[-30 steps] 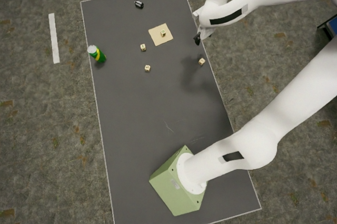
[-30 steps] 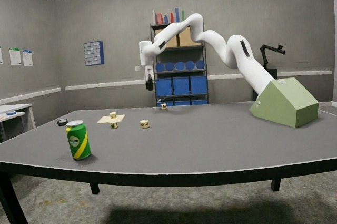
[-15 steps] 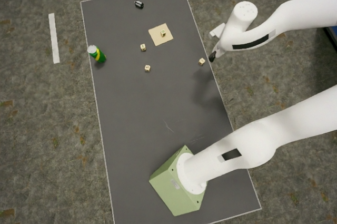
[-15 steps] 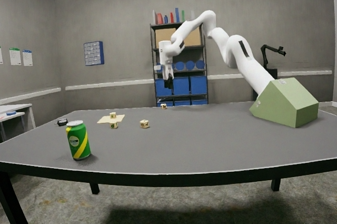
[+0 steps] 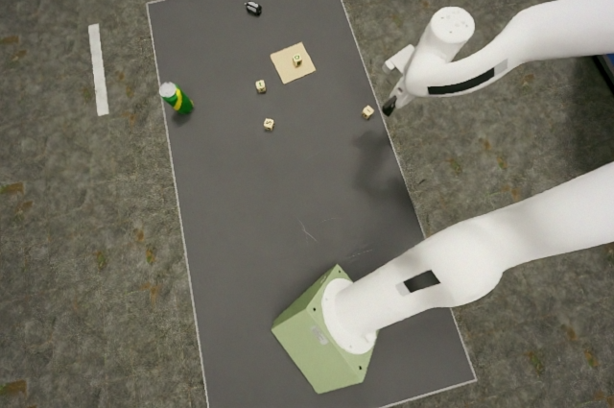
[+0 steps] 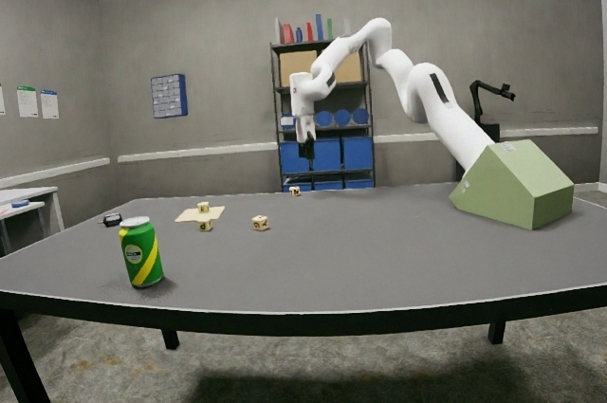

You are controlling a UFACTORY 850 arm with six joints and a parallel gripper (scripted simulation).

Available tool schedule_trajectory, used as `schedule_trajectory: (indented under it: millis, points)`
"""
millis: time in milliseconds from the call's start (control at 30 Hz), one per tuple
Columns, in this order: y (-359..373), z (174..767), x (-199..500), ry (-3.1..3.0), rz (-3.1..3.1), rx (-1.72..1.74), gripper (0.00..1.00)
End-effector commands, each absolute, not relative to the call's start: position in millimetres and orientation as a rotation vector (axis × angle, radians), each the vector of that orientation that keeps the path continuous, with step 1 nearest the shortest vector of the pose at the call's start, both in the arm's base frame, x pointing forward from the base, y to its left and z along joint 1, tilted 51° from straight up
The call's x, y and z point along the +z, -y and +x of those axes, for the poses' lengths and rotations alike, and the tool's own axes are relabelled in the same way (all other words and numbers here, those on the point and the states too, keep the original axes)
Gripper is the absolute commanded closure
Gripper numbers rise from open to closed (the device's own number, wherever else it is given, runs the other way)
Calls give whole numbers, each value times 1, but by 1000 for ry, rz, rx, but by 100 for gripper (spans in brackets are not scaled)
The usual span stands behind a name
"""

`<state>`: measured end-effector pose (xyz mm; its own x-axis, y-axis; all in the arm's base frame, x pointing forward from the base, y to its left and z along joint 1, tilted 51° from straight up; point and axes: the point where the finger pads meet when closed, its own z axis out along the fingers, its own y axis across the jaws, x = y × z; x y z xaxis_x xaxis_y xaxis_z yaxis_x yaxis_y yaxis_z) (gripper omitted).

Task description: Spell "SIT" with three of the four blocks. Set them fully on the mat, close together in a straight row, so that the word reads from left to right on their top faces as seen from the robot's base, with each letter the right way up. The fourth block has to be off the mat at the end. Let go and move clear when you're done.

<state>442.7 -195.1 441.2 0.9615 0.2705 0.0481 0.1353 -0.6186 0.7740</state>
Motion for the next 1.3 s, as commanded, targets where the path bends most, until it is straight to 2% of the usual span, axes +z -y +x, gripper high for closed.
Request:
schedule_trajectory:
  millis: [0, 1067, 1267]
  points:
    - [195, 443, 442, -283, 2244, 202, 0]
    - [195, 443, 442, -283, 2244, 202, 0]
    - [192, 460, 448, -272, 2243, 208, 0]
